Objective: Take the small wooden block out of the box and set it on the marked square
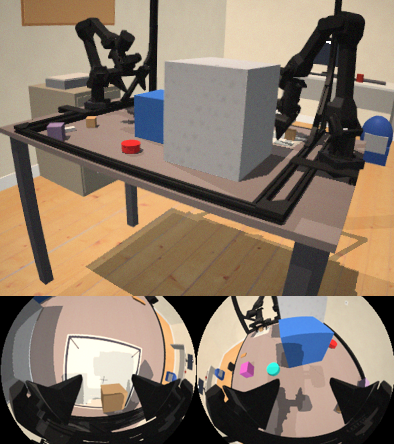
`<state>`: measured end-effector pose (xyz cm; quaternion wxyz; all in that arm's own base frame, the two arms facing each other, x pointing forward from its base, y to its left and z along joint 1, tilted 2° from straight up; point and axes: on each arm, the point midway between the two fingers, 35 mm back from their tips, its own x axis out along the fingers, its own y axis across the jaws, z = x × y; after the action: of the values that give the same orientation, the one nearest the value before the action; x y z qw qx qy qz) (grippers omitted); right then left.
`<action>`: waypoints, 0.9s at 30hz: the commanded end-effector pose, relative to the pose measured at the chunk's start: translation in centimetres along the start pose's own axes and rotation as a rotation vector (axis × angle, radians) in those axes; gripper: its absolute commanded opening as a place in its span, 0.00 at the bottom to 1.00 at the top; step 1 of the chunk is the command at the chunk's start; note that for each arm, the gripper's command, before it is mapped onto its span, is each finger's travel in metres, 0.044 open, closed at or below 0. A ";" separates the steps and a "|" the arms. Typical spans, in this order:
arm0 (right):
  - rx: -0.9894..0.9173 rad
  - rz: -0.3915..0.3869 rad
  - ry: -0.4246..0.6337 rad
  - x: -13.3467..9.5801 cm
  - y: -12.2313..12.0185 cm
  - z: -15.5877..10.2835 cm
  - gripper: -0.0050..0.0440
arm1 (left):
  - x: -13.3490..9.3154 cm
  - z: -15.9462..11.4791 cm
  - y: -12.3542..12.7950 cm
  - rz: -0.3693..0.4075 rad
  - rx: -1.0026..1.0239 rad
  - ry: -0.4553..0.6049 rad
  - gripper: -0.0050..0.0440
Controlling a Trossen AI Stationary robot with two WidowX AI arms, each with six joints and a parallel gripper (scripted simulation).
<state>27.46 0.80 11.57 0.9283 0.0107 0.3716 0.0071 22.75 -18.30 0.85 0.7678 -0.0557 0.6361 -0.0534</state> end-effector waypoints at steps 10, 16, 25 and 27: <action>0.004 -0.003 0.001 0.0 0.0 -0.1 0.92 | -2.9 1.3 -1.0 0.000 0.000 0.001 0.92; 0.004 -0.003 0.001 0.0 0.0 -0.1 0.92 | -7.2 2.4 -2.0 0.001 0.001 0.003 0.92; 0.004 -0.003 0.001 0.0 0.0 -0.1 0.92 | -12.8 3.0 -2.4 0.002 0.002 0.006 0.92; 0.004 -0.003 0.001 0.0 0.0 -0.1 0.92 | -14.4 2.9 -2.4 0.003 0.002 0.007 0.92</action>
<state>27.46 0.80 11.57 0.9283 0.0107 0.3716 0.0071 23.18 -18.56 13.08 0.7625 -0.0506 0.6432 -0.0480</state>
